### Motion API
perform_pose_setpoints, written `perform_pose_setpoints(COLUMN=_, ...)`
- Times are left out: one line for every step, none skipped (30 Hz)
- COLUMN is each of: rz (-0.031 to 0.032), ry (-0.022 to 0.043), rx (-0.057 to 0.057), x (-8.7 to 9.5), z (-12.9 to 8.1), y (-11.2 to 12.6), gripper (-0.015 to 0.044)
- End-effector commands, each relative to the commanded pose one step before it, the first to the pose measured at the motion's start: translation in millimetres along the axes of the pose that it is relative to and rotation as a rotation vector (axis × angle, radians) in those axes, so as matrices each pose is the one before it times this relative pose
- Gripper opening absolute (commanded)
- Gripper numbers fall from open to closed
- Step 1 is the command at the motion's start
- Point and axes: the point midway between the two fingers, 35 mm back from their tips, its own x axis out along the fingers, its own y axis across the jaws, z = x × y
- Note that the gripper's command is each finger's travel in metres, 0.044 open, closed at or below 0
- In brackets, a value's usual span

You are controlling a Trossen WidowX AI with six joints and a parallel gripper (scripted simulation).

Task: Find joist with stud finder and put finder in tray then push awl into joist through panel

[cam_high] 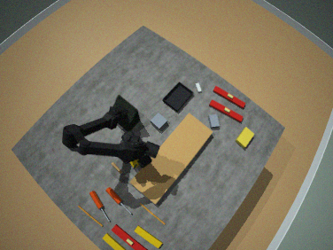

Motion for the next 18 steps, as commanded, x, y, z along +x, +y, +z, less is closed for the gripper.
perform_pose_setpoints(rz=-0.00077, ry=0.00668, rx=0.0056, x=-3.32, z=0.52, y=0.45, gripper=0.0)
perform_pose_setpoints(rz=-0.00064, ry=0.00292, rx=-0.0001, x=0.12, z=0.08, y=-0.06, gripper=0.0)
perform_pose_setpoints(rz=-0.00082, ry=0.00392, rx=-0.0001, x=0.16, z=0.1, y=-0.08, gripper=0.0)
perform_pose_setpoints(rz=-0.00094, ry=0.00474, rx=-0.0001, x=0.19, z=0.13, y=-0.09, gripper=0.0)
perform_pose_setpoints(rz=-0.00101, ry=0.00545, rx=-0.0001, x=0.22, z=0.14, y=-0.09, gripper=0.0)
perform_pose_setpoints(rz=-0.001, ry=0.0058, rx=-0.0001, x=0.22, z=0.15, y=-0.09, gripper=0.0)
perform_pose_setpoints(rz=-0.00092, ry=0.00588, rx=-0.0001, x=0.22, z=0.16, y=-0.09, gripper=0.0)
perform_pose_setpoints(rz=-0.00084, ry=0.0059, rx=-0.0001, x=0.21, z=0.16, y=-0.08, gripper=0.0)
perform_pose_setpoints(rz=-0.00075, ry=0.0059, rx=-0.0001, x=0.21, z=0.16, y=-0.07, gripper=0.0)
perform_pose_setpoints(rz=-0.00066, ry=0.0059, rx=-0.0002, x=0.2, z=0.16, y=-0.06, gripper=0.0)
perform_pose_setpoints(rz=-0.00057, ry=0.0059, rx=-0.0002, x=0.19, z=0.16, y=-0.05, gripper=0.0)
perform_pose_setpoints(rz=-0.00048, ry=0.0059, rx=-0.0002, x=0.19, z=0.16, y=-0.05, gripper=0.0)
perform_pose_setpoints(rz=-0.0004, ry=0.00589, rx=-0.0002, x=0.18, z=0.16, y=-0.04, gripper=0.0)
perform_pose_setpoints(rz=-0.00031, ry=0.00589, rx=-0.0002, x=0.17, z=0.16, y=-0.03, gripper=0.0)
perform_pose_setpoints(rz=-0.00022, ry=0.00588, rx=-0.0002, x=0.17, z=0.16, y=-0.02, gripper=0.0)
perform_pose_setpoints(rz=-0.00013, ry=0.00588, rx=-0.0002, x=0.16, z=0.16, y=-0.02, gripper=0.0)
perform_pose_setpoints(rz=-0.00004, ry=0.00587, rx=-0.0002, x=0.15, z=0.16, y=-0.01, gripper=0.0)
perform_pose_setpoints(rz=0.00004, ry=0.00586, rx=-0.0002, x=0.15, z=0.16, y=0.0, gripper=0.0)
